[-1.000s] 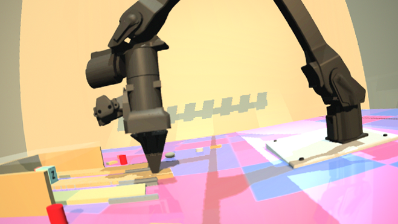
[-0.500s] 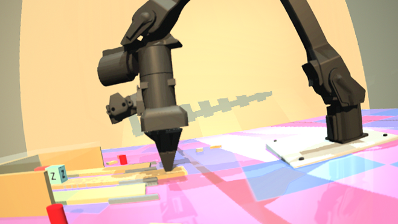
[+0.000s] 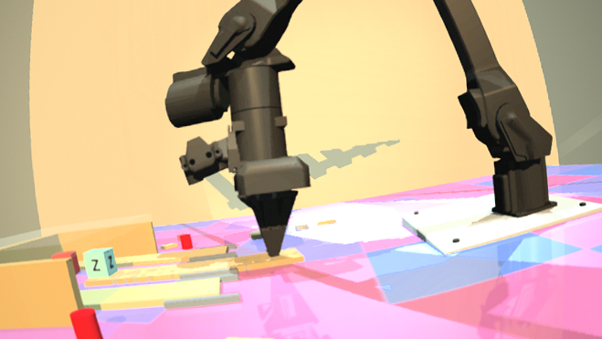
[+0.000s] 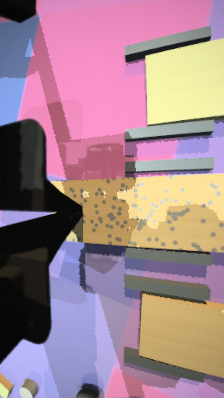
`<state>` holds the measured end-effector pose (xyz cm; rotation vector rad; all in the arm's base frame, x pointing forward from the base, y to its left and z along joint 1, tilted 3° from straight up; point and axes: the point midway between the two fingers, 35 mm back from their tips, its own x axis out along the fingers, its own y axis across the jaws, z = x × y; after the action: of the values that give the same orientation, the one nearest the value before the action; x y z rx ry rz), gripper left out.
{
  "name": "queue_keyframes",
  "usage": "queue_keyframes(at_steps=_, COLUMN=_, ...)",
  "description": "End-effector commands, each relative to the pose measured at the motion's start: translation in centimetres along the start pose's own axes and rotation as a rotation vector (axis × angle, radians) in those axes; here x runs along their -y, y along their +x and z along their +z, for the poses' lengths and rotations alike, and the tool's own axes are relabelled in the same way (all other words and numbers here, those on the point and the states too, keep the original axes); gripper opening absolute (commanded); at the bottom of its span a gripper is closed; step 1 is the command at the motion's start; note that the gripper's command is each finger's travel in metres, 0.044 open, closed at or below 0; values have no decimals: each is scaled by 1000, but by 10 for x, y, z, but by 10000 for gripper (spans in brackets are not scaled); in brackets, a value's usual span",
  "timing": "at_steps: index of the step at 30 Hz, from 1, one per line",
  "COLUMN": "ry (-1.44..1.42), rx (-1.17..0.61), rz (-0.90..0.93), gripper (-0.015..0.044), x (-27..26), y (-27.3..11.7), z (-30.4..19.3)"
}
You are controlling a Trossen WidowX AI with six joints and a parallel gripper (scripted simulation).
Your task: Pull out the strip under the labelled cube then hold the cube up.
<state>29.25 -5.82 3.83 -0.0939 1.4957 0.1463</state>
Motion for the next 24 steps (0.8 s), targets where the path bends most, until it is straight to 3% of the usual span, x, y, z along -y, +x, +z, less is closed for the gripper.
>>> queue_keyframes(at_steps=1, ry=-1, rx=-26, rz=9, gripper=0, x=-2, y=6, z=-13)
queue_keyframes(at_steps=24, ry=-1, rx=-29, rz=9, gripper=0, x=-3, y=5, z=-46)
